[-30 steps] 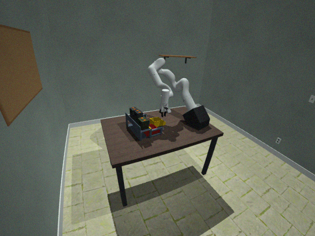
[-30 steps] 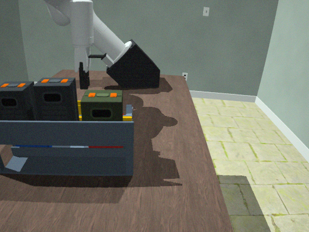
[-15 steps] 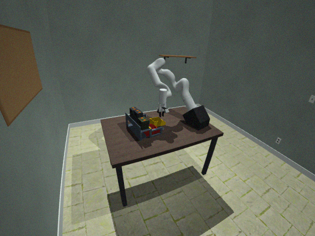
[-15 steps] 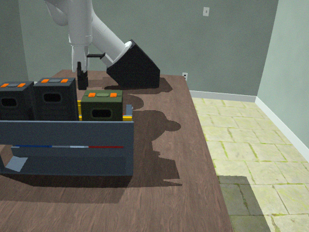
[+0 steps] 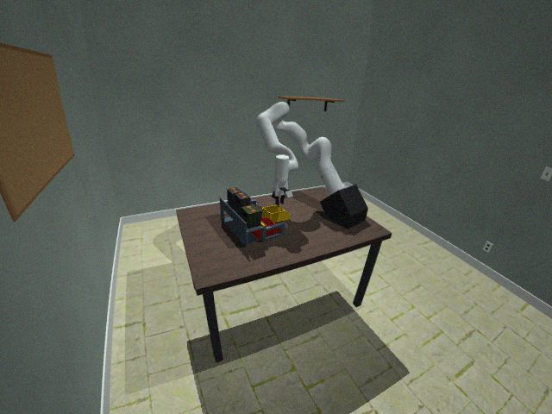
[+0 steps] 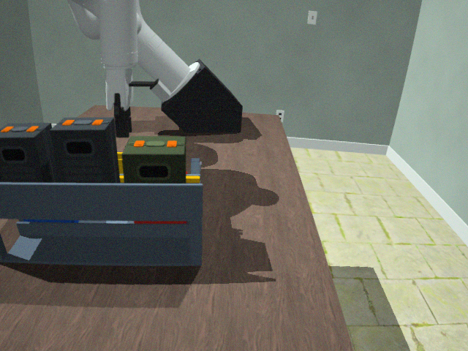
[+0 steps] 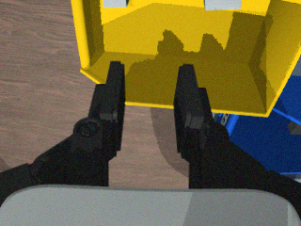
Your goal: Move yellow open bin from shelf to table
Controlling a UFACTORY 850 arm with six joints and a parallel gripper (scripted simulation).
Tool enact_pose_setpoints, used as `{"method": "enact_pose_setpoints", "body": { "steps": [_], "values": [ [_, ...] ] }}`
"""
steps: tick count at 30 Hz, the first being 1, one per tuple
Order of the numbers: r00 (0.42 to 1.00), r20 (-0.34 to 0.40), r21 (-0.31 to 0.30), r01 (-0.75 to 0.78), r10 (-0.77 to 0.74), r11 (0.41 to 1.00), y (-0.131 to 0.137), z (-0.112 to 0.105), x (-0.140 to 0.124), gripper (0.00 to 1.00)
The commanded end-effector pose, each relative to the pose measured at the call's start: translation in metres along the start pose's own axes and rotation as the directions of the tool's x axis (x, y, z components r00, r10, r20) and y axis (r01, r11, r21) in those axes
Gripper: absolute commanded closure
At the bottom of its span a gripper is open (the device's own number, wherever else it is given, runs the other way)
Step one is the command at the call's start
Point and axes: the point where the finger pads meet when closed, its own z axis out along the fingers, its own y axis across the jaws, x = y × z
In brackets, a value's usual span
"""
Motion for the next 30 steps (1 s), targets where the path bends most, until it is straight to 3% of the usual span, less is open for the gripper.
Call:
{"method": "enact_pose_setpoints", "body": {
  "steps": [1,11,16,28,30],
  "values": [
    [1.0,0.0,0.001,0.0,0.0,1.0,0.019,-0.005,0.0,0.67],
    [1.0,0.0,0.001,0.0,0.0,1.0,0.019,-0.005,0.0,0.67],
    [1.0,0.0,0.001,0.0,0.0,1.0,0.057,-0.014,0.0,0.67],
    [1.0,0.0,0.001,0.0,0.0,1.0,0.057,-0.014,0.0,0.67],
    [1.0,0.0,0.001,0.0,0.0,1.0,0.078,-0.02,0.0,0.67]
  ]
}}
